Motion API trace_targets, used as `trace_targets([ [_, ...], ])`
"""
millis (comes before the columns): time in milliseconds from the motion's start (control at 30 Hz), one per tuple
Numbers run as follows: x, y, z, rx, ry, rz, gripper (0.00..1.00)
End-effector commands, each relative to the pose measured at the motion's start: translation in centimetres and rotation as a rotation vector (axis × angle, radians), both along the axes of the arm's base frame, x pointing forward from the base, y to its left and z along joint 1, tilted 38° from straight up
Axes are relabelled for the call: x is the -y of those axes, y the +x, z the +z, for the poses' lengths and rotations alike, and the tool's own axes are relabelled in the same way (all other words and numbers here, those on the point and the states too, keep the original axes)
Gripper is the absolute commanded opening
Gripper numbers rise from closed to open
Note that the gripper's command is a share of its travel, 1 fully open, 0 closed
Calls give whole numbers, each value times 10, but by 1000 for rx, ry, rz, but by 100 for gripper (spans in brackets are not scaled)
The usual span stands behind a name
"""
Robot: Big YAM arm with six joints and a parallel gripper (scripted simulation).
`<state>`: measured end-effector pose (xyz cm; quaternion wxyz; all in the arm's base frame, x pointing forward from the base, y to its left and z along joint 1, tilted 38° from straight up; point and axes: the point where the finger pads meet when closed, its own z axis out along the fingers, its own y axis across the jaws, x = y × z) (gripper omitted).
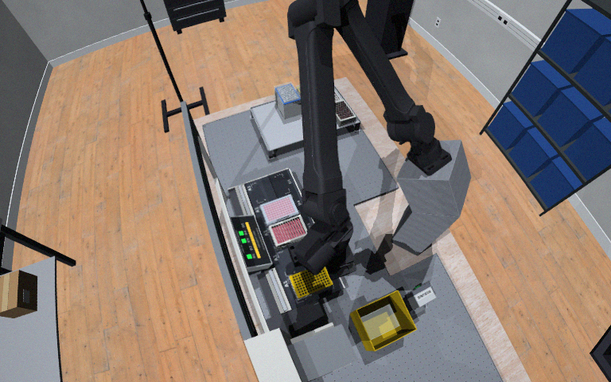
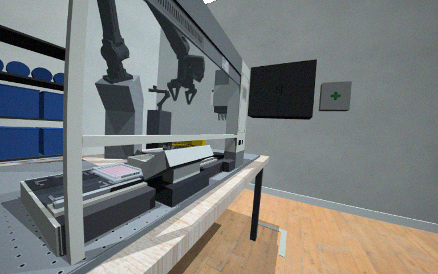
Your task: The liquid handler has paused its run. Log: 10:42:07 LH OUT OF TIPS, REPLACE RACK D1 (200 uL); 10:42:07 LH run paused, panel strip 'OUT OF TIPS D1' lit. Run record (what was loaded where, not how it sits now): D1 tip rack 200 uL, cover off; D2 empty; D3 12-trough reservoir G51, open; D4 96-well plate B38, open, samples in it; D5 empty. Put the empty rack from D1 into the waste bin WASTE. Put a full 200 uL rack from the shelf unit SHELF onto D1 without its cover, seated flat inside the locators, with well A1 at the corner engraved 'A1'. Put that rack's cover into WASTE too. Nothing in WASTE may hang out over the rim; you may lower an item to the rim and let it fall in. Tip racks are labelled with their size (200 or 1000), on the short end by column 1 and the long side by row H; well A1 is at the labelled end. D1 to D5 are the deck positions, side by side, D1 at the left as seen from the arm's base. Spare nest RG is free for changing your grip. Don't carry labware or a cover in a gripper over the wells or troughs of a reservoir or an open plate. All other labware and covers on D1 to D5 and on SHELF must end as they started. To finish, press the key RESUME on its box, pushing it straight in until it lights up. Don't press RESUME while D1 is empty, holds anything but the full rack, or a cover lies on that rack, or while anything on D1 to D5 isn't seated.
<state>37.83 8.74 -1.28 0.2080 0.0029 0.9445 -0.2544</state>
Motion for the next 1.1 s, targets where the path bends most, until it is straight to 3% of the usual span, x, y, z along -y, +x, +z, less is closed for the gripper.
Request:
trace_targets([
  [0,0,13,4,-20,-13,13,100],
  [333,-5,58,23,-18,-13,13,100],
  [400,-10,53,26,-2,-6,21,100],
  [467,-1,43,15,-44,-25,21,100],
  [600,-10,53,26,-2,-6,21,100],
  [800,-10,53,26,-2,-6,21,100],
  [1067,6,52,5,-29,-18,13,100],
])
